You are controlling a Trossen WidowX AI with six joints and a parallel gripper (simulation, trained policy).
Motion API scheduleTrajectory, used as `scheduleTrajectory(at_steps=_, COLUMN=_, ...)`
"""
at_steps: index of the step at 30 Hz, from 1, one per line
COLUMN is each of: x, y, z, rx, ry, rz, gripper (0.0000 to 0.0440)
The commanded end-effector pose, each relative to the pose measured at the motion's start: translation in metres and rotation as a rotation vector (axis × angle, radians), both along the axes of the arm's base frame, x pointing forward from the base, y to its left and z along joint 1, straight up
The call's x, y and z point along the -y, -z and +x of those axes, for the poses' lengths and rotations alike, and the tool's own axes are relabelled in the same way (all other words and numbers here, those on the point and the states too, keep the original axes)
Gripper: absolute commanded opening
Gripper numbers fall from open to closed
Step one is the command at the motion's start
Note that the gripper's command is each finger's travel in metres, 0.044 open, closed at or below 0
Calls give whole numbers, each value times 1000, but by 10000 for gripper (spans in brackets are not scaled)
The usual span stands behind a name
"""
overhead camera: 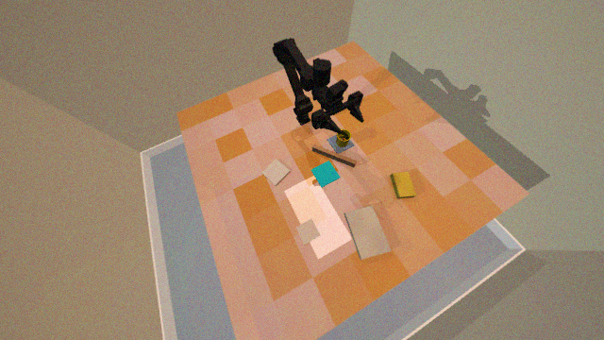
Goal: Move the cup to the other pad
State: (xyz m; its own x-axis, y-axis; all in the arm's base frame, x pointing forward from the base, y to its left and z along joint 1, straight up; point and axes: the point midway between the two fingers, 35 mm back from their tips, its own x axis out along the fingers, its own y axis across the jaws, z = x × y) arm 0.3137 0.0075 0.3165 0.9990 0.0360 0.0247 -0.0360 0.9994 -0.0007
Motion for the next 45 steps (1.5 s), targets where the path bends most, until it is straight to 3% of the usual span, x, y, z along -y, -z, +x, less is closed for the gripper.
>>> scheduleTrajectory(at_steps=1, x=-1, y=-1, z=-1, rx=-1, ry=-3, rz=1, gripper=374)
scheduleTrajectory(at_steps=13, x=-7, y=-1, z=-6, rx=-64, ry=-28, rz=41, gripper=67)
scheduleTrajectory(at_steps=18, x=-11, y=-1, z=-7, rx=-111, ry=-42, rz=82, gripper=66)
scheduleTrajectory(at_steps=26, x=-20, y=-4, z=-9, rx=-186, ry=-67, rz=167, gripper=149)
scheduleTrajectory(at_steps=45, x=-45, y=-5, z=-11, rx=-411, ry=-88, rz=405, gripper=137)
